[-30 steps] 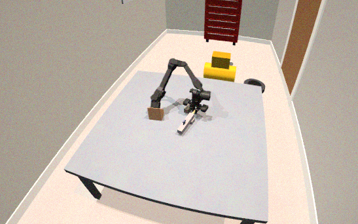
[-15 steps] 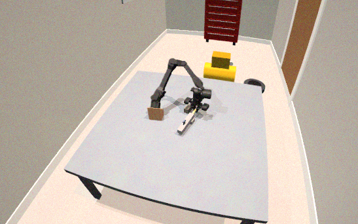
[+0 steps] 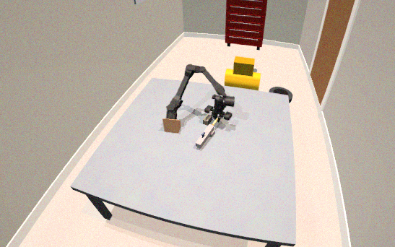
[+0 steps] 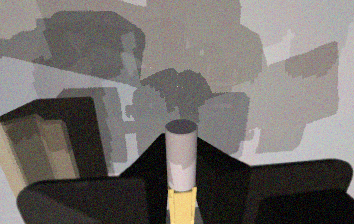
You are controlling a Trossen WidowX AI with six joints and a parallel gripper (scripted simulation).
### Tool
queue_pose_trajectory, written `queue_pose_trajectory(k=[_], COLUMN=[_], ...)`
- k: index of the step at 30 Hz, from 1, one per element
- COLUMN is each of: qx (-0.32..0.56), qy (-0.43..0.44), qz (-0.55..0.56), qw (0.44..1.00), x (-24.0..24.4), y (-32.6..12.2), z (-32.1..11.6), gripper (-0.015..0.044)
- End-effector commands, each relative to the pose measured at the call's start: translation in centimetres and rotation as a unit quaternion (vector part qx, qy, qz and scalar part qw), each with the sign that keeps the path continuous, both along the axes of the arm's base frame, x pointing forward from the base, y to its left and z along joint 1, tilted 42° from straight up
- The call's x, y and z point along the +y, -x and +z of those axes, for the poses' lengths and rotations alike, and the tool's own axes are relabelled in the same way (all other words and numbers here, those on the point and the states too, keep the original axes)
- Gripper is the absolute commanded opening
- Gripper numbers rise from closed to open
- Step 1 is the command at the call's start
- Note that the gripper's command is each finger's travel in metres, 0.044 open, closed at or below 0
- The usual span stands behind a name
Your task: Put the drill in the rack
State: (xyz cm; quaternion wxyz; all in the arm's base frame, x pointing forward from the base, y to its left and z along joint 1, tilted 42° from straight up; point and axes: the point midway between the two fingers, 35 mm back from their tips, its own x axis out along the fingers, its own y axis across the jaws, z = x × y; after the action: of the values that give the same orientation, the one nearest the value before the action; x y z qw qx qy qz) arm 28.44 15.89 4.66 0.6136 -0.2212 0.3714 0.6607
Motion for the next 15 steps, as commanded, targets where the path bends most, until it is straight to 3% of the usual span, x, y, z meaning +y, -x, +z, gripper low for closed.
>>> queue_pose_trajectory(k=[1, 15], qx=[-0.003, -0.003], qy=[-0.002, -0.003], qz=[-0.002, -0.002], qw=[1.0, 1.0], x=[0.4, 1.9], y=[-0.3, -0.6], z=[0.7, 2.2], gripper=[0.0, 0.0])
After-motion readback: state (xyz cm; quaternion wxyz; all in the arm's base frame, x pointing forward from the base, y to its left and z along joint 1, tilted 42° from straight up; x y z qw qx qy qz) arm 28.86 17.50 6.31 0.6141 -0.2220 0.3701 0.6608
